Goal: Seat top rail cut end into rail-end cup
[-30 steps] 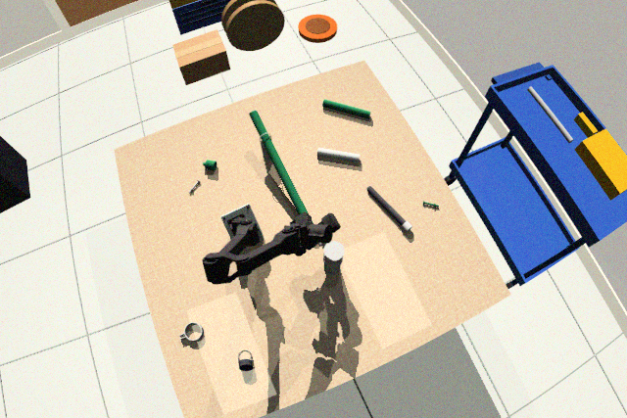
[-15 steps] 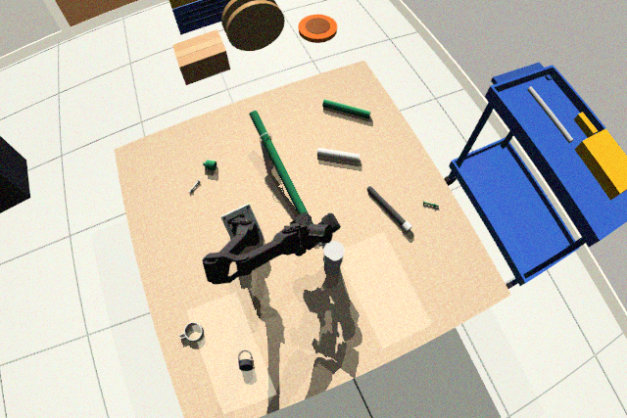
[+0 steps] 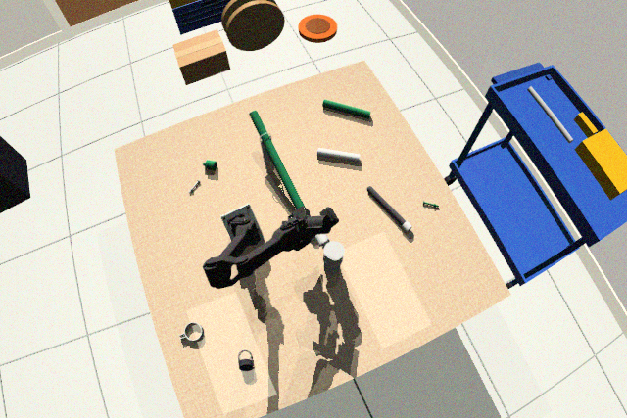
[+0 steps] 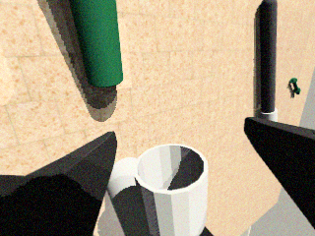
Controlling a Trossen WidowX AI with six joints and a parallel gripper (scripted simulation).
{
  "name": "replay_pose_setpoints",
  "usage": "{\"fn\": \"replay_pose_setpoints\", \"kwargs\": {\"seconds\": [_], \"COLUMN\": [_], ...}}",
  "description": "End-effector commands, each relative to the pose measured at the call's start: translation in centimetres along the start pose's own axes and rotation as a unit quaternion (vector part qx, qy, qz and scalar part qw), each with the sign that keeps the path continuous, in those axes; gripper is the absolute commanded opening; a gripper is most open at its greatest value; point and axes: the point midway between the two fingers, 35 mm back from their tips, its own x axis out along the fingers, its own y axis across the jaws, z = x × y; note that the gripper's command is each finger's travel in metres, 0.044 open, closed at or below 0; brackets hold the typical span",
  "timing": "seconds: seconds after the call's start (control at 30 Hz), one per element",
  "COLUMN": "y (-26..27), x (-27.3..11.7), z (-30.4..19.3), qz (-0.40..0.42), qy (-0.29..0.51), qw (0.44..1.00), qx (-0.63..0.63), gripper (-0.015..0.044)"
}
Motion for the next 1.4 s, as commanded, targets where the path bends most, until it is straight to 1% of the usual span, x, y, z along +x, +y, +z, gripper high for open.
{"fn": "replay_pose_setpoints", "kwargs": {"seconds": [0.0, 0.3, 0.37, 0.43, 0.6, 0.73, 0.87, 1.03, 1.37], "y": [-0.3, -1.0, -0.9, -1.2, -2.1, -2.6, -3.1, -3.4, -3.7], "x": [-0.6, -2.1, -1.7, -2.0, -3.1, -4.2, -5.5, -6.8, -8.7], "z": [0.8, 2.3, 2.0, 2.7, 5.4, 7.4, 9.2, 10.8, 12.8], "qz": [0.003, 0.001, -0.001, 0.003, 0.023, 0.037, 0.044, 0.042, 0.025], "qy": [-0.001, 0.0, -0.003, -0.01, -0.025, -0.025, -0.017, -0.008, 0.006], "qw": [1.0, 1.0, 1.0, 0.999, 0.981, 0.952, 0.911, 0.888, 0.821], "qx": [-0.001, -0.005, 0.002, 0.042, 0.19, 0.303, 0.41, 0.458, 0.571], "gripper": [0.044, 0.044, 0.044, 0.044, 0.044, 0.044, 0.044, 0.044, 0.044]}}
